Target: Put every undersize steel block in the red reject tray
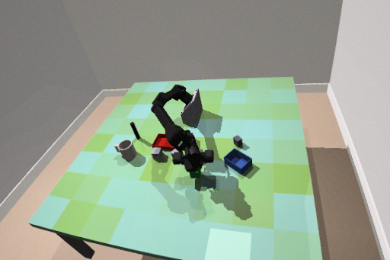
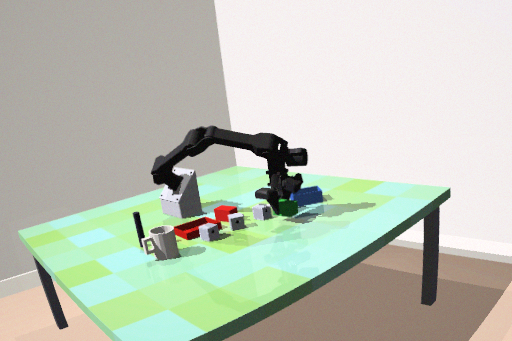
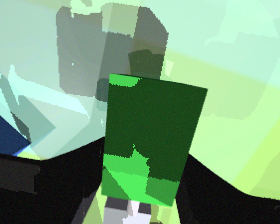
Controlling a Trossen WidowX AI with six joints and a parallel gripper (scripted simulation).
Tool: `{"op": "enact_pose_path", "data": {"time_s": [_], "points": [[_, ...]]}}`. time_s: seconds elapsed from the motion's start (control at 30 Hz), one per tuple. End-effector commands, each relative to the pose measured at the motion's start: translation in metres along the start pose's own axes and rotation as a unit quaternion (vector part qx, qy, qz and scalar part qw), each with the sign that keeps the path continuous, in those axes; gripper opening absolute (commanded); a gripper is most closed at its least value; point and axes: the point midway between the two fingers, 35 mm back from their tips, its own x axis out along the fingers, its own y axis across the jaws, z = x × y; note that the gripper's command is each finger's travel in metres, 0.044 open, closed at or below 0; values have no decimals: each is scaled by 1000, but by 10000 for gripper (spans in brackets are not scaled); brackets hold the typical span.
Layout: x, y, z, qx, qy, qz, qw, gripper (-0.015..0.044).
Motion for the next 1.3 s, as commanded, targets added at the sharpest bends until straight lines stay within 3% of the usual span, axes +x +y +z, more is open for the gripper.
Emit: {"op": "enact_pose_path", "data": {"time_s": [0.0, 0.43, 0.67, 0.9, 1.07, 1.27], "points": [[-14, -1, 1, 3, -3, 2, 1000, 0], [-6, -1, 0, 0, 1, -1, 1000, 0], [-51, -4, -1, 4, 6, -1, 1000, 0], [-55, -4, -3, -1, 7, -1, 1000, 0], [-58, 8, -15, -167, 5, 2, 986, 0], [-62, 23, -36, -388, 2, 5, 922, 0]]}}
